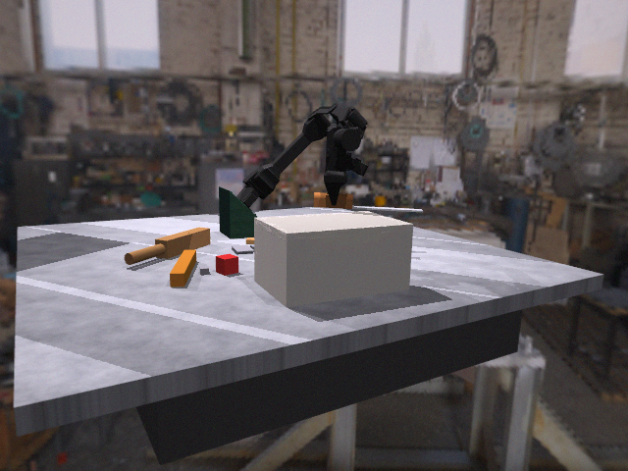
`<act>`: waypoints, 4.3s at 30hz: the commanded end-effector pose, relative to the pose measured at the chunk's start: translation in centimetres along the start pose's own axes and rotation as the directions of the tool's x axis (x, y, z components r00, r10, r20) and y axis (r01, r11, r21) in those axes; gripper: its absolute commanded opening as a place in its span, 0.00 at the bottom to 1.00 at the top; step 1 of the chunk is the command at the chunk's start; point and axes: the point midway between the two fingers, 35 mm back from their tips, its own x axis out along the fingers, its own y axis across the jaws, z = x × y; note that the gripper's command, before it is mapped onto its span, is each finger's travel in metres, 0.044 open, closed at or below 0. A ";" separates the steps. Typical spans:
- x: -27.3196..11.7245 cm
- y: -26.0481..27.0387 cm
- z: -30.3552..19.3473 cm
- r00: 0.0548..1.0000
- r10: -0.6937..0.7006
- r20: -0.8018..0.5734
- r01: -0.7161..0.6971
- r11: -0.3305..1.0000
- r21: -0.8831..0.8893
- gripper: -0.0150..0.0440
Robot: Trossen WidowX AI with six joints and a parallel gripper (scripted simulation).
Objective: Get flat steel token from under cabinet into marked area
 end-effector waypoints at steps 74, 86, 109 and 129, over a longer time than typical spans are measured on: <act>-0.2 -2.3 -9.8 1.000 -0.008 0.010 0.010 0.973 -0.230 0.25; -0.2 -2.9 -12.2 1.000 -0.008 0.008 0.010 0.973 -0.230 0.25; -0.2 -4.1 -16.8 1.000 -0.009 0.006 0.011 0.973 -0.230 0.25; -0.2 -5.1 -20.8 1.000 -0.010 0.004 0.011 0.973 -0.230 0.25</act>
